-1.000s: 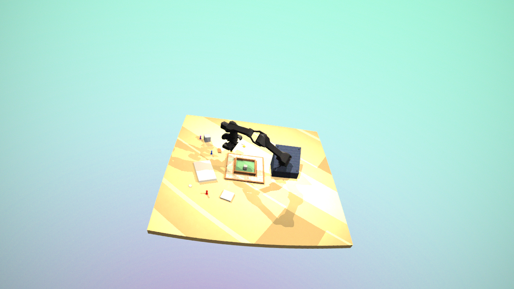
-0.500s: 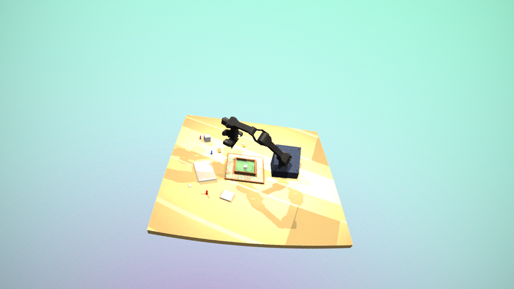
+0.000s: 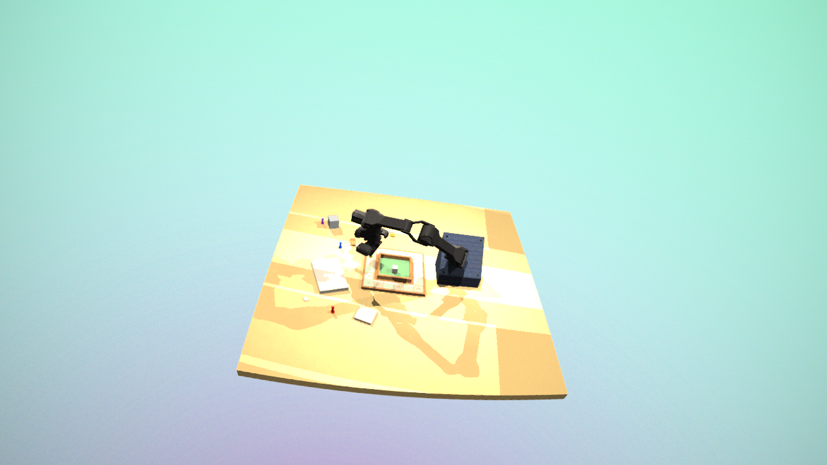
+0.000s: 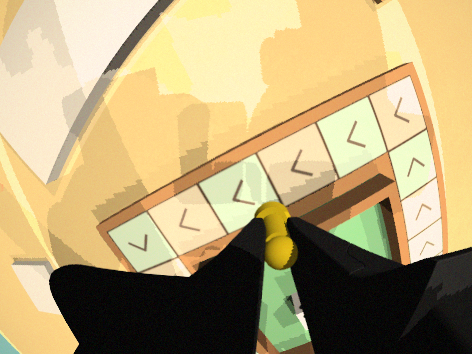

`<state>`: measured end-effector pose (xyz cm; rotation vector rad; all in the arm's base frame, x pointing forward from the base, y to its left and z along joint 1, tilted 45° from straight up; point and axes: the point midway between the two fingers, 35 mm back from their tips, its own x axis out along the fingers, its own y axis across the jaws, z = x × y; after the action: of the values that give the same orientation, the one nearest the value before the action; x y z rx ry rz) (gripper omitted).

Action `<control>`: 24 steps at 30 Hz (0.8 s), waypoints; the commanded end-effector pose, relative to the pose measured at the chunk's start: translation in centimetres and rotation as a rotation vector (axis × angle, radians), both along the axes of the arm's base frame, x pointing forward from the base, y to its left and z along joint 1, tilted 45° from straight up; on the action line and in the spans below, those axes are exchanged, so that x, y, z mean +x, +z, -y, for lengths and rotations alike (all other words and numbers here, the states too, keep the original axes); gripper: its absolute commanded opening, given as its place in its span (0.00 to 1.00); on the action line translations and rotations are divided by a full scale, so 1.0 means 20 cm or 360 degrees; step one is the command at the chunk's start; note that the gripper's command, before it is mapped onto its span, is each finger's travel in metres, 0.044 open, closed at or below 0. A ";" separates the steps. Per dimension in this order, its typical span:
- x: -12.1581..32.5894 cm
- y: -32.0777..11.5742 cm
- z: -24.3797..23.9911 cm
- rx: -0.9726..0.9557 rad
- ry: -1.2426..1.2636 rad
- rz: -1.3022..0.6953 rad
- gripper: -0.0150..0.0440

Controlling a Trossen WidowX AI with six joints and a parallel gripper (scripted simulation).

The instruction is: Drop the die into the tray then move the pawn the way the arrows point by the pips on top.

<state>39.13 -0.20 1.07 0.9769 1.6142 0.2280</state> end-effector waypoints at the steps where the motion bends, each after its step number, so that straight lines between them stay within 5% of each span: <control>1: -0.02 0.01 -0.10 0.0016 -0.0006 -0.0002 0.25; 24: -0.02 -0.14 -0.25 0.0020 -0.0006 -0.0001 0.25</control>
<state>39.03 4.46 -1.27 0.9805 1.6058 0.2360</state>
